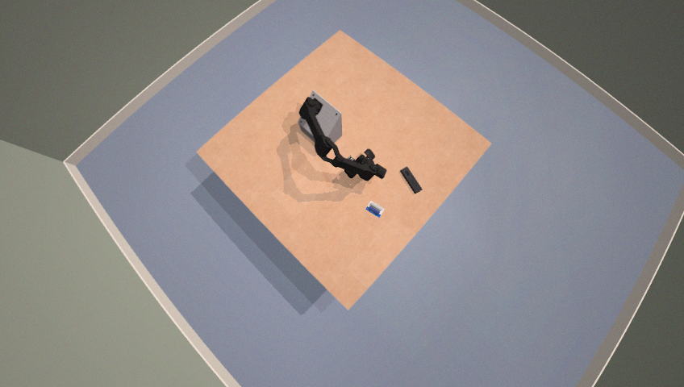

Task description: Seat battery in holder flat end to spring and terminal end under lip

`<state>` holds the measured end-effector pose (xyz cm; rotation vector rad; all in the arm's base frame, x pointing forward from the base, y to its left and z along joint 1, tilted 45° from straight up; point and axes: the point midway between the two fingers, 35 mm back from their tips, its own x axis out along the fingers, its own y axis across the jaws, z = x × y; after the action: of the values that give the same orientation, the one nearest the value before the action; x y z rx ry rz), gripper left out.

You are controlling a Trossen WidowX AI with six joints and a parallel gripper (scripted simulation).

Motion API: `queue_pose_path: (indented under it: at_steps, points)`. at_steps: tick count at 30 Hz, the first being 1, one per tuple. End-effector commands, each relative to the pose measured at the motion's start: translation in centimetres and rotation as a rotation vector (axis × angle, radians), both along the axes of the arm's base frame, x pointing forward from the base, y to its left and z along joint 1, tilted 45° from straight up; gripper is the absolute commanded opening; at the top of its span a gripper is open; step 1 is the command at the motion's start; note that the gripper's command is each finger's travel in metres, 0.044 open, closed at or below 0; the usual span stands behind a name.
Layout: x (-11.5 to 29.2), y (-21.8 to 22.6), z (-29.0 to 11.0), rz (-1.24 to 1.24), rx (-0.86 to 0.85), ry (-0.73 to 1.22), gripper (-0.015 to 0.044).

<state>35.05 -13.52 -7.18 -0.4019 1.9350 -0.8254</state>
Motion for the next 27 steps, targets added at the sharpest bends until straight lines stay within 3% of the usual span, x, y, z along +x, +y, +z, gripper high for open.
queue_pose_path:
  at_steps: [1,27]
  points:
    - [0.56,-0.07,0.06,-0.003,-0.002,-0.014,0.0065]
    - [0.89,-0.06,-0.15,0.011,0.011,-0.04,0.0065]
